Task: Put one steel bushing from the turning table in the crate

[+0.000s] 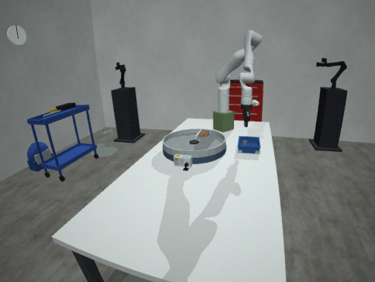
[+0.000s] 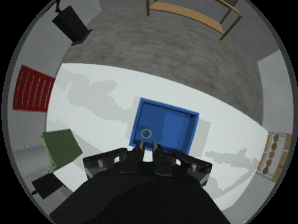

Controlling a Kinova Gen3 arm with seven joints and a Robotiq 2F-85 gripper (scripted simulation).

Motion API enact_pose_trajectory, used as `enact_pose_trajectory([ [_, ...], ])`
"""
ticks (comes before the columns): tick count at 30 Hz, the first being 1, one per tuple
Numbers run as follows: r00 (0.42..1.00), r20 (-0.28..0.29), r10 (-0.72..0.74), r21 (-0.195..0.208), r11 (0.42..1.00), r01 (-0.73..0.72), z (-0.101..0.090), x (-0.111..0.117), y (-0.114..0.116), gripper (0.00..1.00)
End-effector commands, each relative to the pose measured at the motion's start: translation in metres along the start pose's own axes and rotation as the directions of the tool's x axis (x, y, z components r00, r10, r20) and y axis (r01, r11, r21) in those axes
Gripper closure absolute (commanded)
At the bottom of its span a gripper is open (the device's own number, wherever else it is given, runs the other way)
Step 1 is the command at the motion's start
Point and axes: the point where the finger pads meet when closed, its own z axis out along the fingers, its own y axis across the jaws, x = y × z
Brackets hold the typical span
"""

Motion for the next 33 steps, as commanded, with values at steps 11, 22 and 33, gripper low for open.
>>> enact_pose_trajectory([
  [11, 1.000, -0.001, 0.000, -0.001, 1.000, 0.000, -0.0005, 0.0002, 0.0005, 0.84],
  [22, 1.000, -0.001, 0.000, -0.001, 1.000, 0.000, -0.0005, 0.0002, 0.0005, 0.84],
  [33, 1.000, -0.001, 0.000, -0.001, 1.000, 0.000, -0.0005, 0.0002, 0.0005, 0.00],
])
